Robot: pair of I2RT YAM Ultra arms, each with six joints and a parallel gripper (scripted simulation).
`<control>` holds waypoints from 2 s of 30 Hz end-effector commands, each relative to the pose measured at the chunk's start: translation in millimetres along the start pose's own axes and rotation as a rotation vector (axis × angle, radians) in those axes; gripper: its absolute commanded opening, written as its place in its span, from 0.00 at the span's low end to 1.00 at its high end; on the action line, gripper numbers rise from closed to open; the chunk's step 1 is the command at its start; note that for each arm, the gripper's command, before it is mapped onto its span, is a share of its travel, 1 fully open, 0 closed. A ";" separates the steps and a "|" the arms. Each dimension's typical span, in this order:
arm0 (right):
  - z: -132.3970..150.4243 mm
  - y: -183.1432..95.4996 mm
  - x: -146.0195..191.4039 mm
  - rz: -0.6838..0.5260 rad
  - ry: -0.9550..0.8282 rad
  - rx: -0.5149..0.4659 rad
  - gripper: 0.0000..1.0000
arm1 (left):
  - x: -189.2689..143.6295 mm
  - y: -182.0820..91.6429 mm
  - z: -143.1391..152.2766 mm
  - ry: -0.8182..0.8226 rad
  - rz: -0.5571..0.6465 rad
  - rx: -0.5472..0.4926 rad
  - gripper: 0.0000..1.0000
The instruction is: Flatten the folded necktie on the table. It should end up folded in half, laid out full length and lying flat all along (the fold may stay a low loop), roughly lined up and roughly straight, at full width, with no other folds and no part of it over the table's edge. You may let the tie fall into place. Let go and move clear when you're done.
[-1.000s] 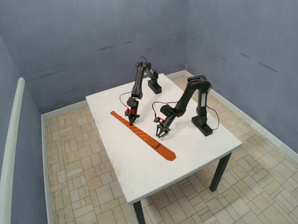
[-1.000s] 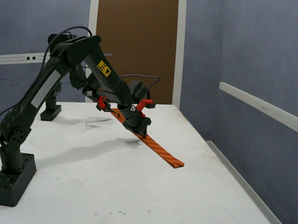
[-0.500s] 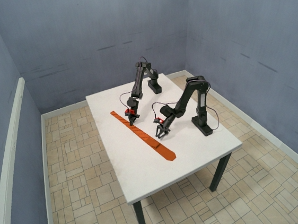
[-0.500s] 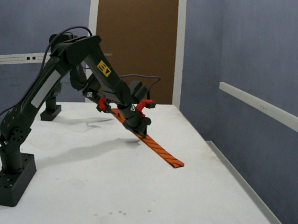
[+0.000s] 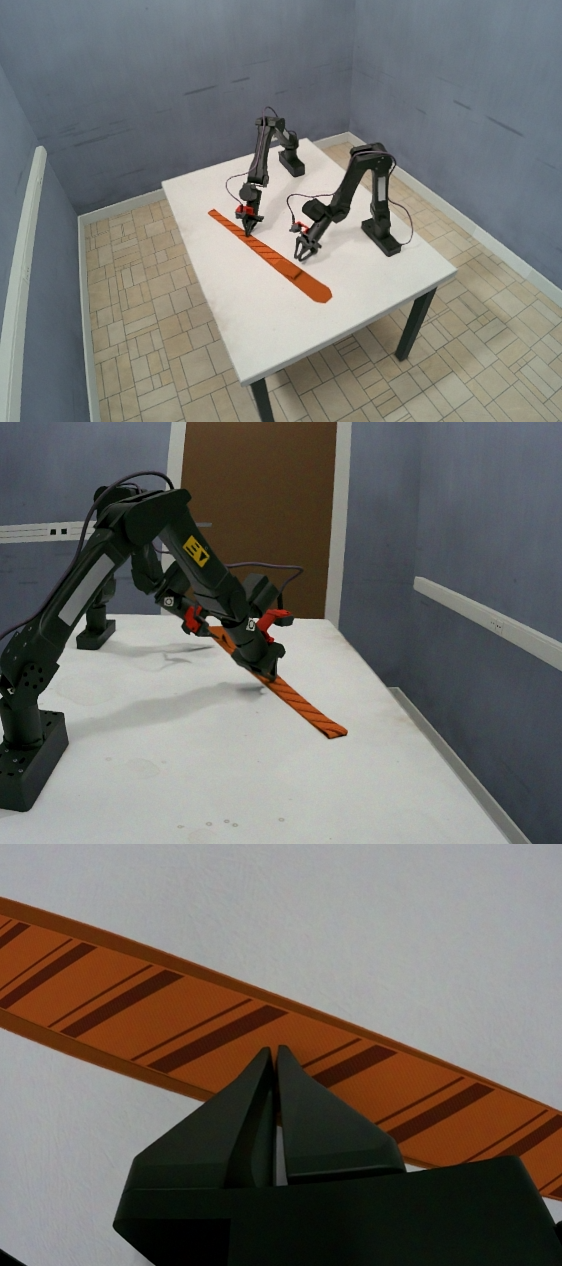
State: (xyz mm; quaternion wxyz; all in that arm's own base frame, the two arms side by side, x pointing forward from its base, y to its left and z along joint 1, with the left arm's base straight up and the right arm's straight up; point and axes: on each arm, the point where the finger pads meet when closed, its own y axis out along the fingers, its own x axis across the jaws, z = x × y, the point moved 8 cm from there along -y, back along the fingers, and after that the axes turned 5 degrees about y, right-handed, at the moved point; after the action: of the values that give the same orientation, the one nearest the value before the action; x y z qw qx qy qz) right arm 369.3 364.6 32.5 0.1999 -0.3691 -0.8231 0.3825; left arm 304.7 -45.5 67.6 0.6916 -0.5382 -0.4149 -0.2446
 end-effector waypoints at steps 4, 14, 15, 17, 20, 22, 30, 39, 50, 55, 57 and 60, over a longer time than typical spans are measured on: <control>-0.9 -1.0 0.3 -0.009 0.004 -0.017 0.04 | -0.2 -0.8 0.9 -0.005 -0.014 0.003 0.43; -0.9 -1.0 0.3 -0.009 0.004 -0.017 0.04 | -0.2 -0.8 0.9 -0.005 -0.014 0.003 0.43; -0.9 -1.0 0.3 -0.009 0.004 -0.017 0.04 | -0.2 -0.8 0.9 -0.005 -0.014 0.003 0.43; -0.9 -1.0 0.3 -0.009 0.004 -0.017 0.04 | -0.3 -0.8 0.9 -0.005 -0.014 0.003 0.43; -0.9 -1.0 0.3 -0.009 0.004 -0.017 0.04 | -0.6 -0.6 0.8 -0.005 -0.014 0.003 0.43; -0.9 -1.0 0.3 -0.009 0.004 -0.017 0.04 | -1.0 -0.3 0.8 -0.005 -0.014 0.003 0.43; -0.9 -1.0 0.3 -0.009 0.004 -0.017 0.04 | -2.8 0.8 0.6 -0.005 -0.014 0.003 0.43; -0.9 -1.0 0.3 -0.009 0.004 -0.017 0.04 | -5.1 2.3 0.4 -0.005 -0.014 0.003 0.43; -0.9 -1.0 0.3 -0.009 0.004 -0.017 0.04 | -5.3 2.4 0.4 -0.005 -0.014 0.003 0.43; -0.9 -1.0 0.3 -0.009 0.004 -0.017 0.04 | -5.3 2.4 0.4 -0.005 -0.014 0.003 0.43; -0.9 -1.0 0.3 -0.009 0.004 -0.017 0.04 | -5.3 2.4 0.4 -0.005 -0.014 0.003 0.43; -0.9 -1.0 0.3 -0.009 0.004 -0.017 0.04 | -5.3 2.4 0.4 -0.005 -0.014 0.003 0.43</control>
State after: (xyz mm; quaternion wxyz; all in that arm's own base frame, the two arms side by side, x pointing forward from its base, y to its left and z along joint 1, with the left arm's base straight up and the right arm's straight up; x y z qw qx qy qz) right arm 369.3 364.6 32.5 0.1999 -0.3691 -0.8231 0.3825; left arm 306.8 -46.2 63.5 0.6892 -0.5381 -0.4180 -0.2463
